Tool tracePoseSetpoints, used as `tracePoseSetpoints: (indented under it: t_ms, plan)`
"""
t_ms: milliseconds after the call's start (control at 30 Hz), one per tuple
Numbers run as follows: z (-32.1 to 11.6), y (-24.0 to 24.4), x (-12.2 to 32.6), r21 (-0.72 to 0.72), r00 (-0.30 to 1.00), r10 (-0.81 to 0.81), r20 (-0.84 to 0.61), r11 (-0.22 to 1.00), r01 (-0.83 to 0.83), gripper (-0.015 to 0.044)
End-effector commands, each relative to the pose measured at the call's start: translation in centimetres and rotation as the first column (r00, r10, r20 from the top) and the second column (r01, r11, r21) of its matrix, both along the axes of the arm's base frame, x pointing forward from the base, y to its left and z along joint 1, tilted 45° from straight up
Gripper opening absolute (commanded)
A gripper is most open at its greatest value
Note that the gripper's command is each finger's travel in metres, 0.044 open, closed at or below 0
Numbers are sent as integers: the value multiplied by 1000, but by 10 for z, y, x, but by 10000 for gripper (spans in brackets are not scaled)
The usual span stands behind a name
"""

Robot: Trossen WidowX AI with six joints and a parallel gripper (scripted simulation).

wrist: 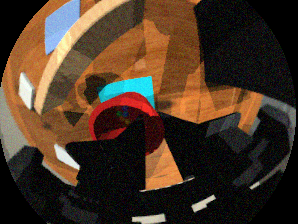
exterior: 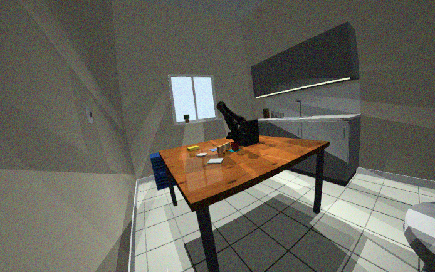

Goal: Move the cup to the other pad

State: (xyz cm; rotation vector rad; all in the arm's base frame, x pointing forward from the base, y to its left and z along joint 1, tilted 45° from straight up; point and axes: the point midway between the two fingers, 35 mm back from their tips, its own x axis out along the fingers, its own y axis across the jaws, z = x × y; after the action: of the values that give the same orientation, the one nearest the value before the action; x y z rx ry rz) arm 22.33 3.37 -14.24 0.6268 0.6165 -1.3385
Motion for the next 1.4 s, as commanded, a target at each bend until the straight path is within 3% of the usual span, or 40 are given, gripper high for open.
tracePoseSetpoints:
  t_ms: [0, 1367]
  plan:
    - [0, 0, 0, 0, 1000, 0, 0, 1000, 0, 128]
    - [38, 34, -6, -3, 1000, 5, -1, 1000, -5, 128]
